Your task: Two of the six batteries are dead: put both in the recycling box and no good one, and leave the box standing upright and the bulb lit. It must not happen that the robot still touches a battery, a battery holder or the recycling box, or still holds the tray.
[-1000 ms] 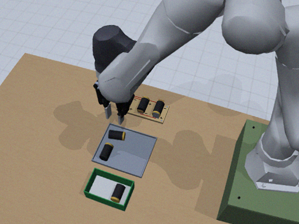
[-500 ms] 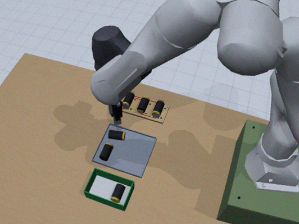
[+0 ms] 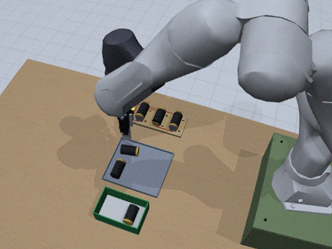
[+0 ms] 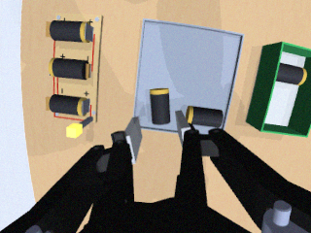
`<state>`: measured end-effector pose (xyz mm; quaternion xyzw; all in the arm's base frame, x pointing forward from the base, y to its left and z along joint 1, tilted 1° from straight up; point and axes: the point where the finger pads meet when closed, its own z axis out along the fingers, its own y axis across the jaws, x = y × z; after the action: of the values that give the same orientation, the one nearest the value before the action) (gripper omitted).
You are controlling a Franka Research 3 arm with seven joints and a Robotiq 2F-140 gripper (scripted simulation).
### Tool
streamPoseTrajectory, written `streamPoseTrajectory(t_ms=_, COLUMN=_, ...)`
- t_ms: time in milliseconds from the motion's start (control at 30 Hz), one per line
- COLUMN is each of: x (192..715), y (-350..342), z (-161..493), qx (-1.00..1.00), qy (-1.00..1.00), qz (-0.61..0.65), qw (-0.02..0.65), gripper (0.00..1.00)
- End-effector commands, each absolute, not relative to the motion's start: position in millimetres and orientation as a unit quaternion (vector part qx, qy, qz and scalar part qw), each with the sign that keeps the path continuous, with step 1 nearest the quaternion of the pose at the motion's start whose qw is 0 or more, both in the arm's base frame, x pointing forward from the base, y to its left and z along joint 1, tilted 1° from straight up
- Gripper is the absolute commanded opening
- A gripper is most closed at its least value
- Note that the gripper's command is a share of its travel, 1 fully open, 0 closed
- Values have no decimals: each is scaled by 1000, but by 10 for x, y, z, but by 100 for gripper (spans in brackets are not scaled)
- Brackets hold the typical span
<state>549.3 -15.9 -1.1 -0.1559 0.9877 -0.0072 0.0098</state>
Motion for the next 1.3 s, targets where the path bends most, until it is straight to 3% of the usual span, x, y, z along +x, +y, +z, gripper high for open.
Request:
streamPoseTrajectory(t_ms=0, x=5487, y=-145, z=-18, qx=-113, qy=994, qz=-3, qw=9, gripper=29)
streamPoseTrajectory(t_ms=267, x=5499, y=-148, z=-721, qx=-113, qy=994, qz=-3, qw=9, gripper=29)
streamPoseTrajectory(t_ms=1267, x=5499, y=-148, z=-727, qx=-113, qy=994, qz=-3, qw=9, gripper=29)
